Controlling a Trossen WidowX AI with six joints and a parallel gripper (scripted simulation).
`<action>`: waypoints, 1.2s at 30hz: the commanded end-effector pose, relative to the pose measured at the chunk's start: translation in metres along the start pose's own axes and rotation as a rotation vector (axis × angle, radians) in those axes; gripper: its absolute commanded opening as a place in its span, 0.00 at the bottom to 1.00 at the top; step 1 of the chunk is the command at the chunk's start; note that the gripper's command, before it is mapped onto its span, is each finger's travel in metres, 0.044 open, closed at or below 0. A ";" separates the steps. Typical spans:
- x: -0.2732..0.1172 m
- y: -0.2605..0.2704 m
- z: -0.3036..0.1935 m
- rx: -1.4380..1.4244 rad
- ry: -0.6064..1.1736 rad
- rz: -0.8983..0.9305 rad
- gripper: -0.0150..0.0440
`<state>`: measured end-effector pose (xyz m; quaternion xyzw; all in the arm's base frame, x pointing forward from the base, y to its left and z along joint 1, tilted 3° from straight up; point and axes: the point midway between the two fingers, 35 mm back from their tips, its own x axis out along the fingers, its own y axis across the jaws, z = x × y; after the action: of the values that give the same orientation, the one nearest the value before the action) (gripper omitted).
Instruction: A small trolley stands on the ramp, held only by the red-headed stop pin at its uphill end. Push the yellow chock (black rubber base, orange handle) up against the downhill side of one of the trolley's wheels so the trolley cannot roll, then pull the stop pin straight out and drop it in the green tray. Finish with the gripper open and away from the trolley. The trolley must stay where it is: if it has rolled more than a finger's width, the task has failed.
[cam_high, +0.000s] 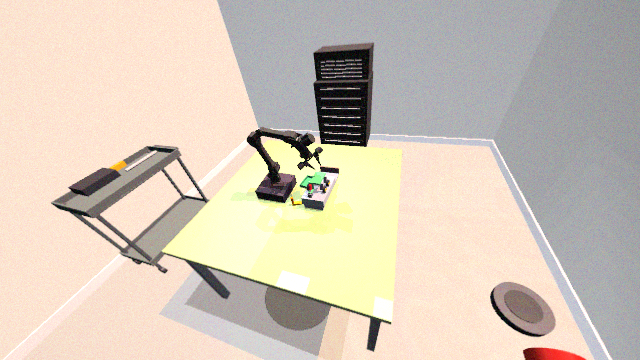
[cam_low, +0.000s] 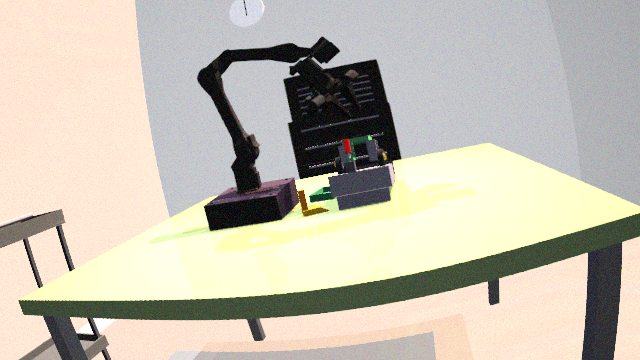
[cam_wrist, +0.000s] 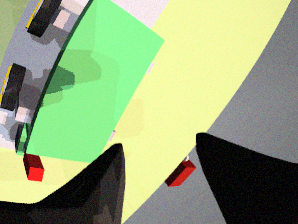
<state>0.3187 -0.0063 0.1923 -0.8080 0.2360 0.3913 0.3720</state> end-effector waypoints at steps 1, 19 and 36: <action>0.007 0.034 -0.011 0.026 -0.022 0.095 0.58; 0.012 0.156 -0.024 0.193 -0.144 0.379 0.58; 0.007 0.224 0.000 0.284 -0.297 0.504 0.58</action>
<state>0.1736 -0.1433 0.1010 -0.6025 0.4265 0.5421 0.4016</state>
